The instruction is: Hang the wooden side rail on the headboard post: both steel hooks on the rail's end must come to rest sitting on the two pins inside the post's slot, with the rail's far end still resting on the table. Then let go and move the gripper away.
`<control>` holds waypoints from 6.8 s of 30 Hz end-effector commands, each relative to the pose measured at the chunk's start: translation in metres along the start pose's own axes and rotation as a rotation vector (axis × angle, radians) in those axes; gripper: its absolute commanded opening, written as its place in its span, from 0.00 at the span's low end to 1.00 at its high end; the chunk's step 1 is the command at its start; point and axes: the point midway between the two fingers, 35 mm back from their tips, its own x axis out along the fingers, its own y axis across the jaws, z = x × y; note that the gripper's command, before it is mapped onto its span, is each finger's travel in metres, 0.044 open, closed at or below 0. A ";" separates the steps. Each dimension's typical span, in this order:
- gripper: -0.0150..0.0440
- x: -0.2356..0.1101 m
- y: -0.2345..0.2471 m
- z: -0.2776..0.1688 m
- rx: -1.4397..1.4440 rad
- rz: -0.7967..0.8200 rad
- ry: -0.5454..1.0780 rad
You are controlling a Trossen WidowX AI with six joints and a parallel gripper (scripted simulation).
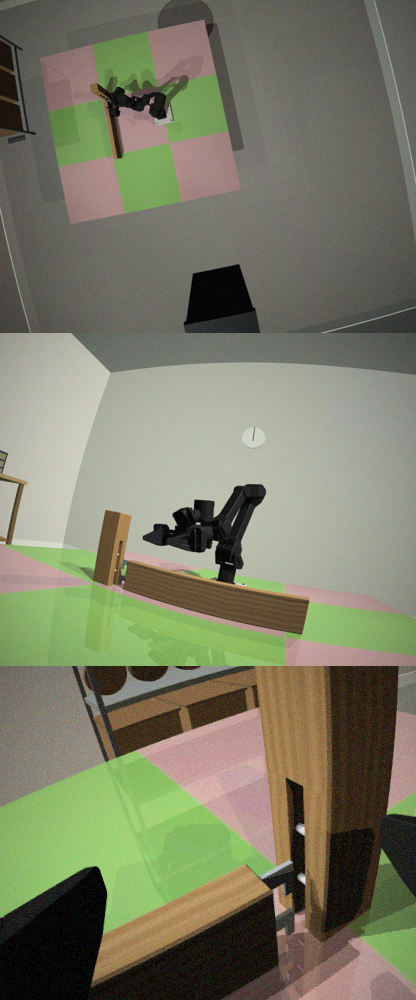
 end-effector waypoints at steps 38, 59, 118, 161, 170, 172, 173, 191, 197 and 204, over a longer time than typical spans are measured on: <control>1.00 0.021 -0.019 -0.002 0.053 -0.313 0.286; 1.00 0.014 0.009 0.031 0.070 -0.536 0.362; 1.00 0.055 0.060 0.018 -1.641 1.258 0.894; 1.00 0.072 0.058 -0.049 -1.641 1.258 0.894; 1.00 0.074 0.057 -0.063 -1.641 1.258 0.894; 1.00 0.074 0.057 -0.066 -1.641 1.258 0.894; 1.00 0.075 0.057 -0.067 -1.641 1.258 0.894; 0.42 0.075 0.057 -0.067 -1.641 1.258 0.894; 0.25 0.075 0.057 -0.067 -1.641 1.258 0.894; 0.25 0.075 0.057 -0.066 -1.641 1.258 0.894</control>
